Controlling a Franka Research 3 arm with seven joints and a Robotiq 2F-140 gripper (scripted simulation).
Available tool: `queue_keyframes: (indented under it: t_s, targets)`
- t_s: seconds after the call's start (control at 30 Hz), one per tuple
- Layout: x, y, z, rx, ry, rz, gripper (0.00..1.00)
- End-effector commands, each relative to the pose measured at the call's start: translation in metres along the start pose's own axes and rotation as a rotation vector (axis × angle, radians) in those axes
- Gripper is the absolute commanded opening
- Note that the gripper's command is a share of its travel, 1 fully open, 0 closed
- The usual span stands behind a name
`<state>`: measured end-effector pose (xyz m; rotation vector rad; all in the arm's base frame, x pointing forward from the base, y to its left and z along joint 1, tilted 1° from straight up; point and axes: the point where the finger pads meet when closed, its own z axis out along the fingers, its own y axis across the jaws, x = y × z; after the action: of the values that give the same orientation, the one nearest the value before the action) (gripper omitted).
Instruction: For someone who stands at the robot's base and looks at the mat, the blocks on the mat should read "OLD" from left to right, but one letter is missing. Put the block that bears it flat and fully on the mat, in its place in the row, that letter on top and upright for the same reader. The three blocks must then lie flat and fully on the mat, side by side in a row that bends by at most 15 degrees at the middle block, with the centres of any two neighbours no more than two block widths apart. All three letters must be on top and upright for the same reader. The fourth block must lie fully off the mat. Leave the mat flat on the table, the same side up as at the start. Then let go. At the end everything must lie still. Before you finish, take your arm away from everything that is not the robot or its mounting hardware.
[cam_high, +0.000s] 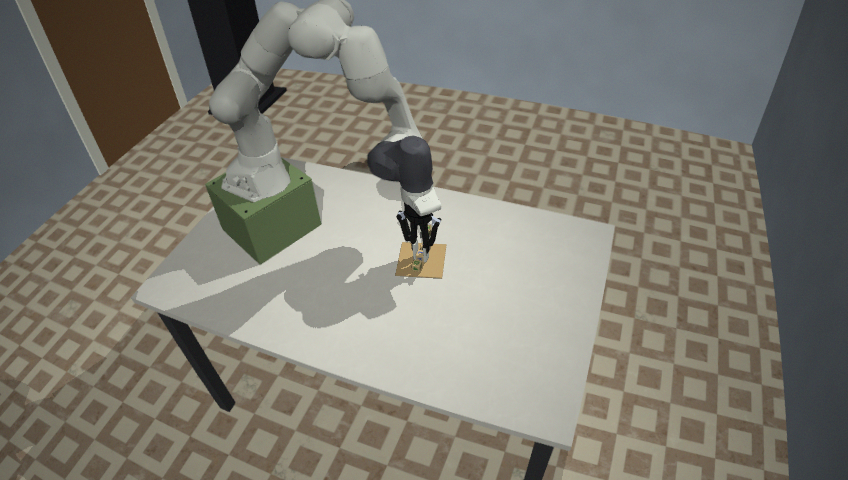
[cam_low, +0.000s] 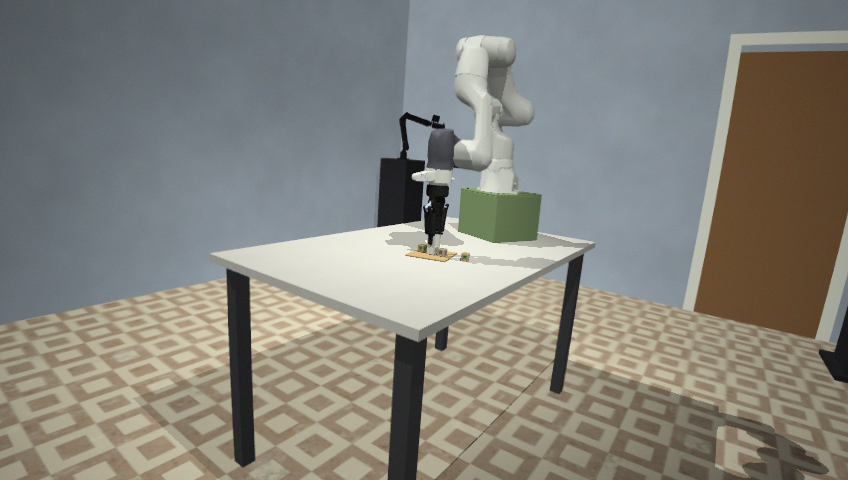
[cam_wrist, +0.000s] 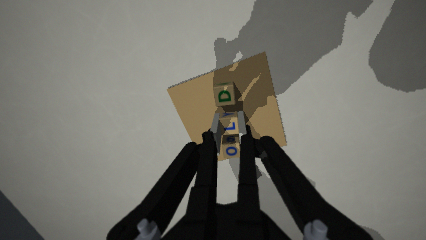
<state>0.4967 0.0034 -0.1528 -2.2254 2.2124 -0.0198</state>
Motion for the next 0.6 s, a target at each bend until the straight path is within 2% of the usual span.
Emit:
queue_keyframes:
  t_s: [0.0,0.27,0.57]
  targets:
    - [-0.0002,-0.0011,0.0005,0.003,0.0,-0.009,0.13]
    - [-0.0002,-0.0011,0.0005,0.003,0.0,-0.009,0.13]
    - [-0.0002,-0.0011,0.0005,0.003,0.0,-0.009,0.2]
